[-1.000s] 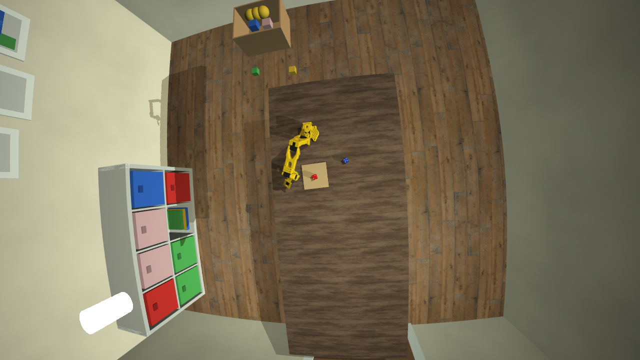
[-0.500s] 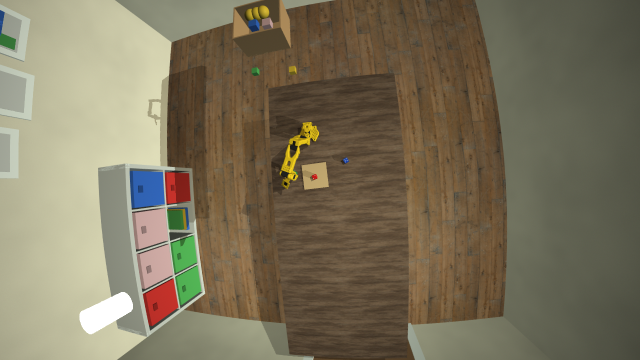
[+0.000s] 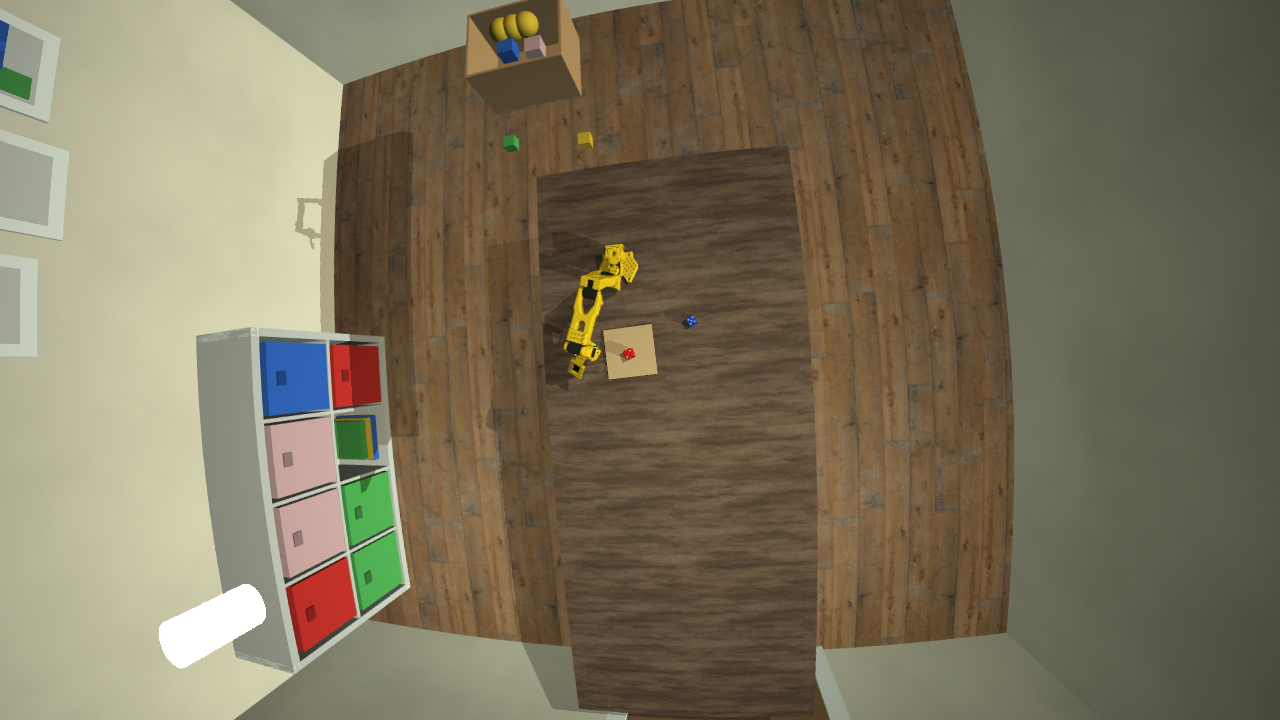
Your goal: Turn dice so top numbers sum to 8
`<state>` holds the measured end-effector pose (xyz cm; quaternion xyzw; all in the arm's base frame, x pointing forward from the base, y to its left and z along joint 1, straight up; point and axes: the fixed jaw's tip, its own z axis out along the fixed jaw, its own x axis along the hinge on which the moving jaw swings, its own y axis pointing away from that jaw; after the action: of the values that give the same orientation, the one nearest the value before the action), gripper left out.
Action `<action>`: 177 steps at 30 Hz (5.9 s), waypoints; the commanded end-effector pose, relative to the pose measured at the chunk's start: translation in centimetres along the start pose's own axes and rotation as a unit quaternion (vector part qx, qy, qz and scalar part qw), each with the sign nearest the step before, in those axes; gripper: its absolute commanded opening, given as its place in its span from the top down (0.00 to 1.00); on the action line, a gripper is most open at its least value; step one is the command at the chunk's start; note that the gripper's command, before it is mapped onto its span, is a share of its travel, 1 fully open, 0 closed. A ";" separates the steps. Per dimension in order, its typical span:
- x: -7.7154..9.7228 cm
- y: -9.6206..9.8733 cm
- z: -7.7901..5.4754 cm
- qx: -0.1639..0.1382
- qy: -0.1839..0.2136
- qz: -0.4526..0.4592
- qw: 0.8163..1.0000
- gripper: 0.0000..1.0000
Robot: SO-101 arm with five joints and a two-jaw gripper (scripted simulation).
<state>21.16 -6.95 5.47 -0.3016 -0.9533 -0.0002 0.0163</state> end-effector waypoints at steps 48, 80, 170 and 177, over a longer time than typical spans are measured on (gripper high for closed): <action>7.6 6.6 -0.7 -0.013 -0.039 -0.229 0.973 1.00; 7.5 6.6 0.1 -0.013 -0.039 -0.229 0.973 1.00; 7.3 6.7 3.4 -0.013 -0.039 -0.229 0.973 1.00; 7.3 6.7 3.5 -0.013 -0.039 -0.229 0.973 1.00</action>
<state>18.78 2.57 2.02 -0.0819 -0.9965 -0.0027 -0.0180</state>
